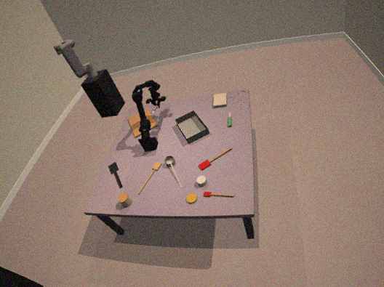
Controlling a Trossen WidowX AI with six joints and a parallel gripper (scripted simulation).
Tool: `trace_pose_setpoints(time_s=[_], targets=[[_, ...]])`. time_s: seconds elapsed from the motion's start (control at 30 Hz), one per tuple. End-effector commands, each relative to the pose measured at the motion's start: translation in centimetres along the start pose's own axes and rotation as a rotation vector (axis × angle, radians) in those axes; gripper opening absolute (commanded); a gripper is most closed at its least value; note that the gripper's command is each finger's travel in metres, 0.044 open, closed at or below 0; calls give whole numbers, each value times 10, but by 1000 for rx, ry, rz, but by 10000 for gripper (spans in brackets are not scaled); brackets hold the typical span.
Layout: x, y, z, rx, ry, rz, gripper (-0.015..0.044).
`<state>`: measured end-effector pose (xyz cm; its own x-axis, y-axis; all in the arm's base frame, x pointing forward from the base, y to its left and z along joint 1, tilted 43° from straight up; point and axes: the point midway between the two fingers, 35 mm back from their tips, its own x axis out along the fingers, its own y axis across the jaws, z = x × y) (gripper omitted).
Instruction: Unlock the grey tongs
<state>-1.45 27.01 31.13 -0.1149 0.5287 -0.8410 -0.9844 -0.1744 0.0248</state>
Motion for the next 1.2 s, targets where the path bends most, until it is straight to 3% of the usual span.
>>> trace_pose_setpoints(time_s=[0.0,1.17], targets=[[2,12,-1,-22,15,-10,-150],[2,121,-13,-295,-4,-66,-150]])
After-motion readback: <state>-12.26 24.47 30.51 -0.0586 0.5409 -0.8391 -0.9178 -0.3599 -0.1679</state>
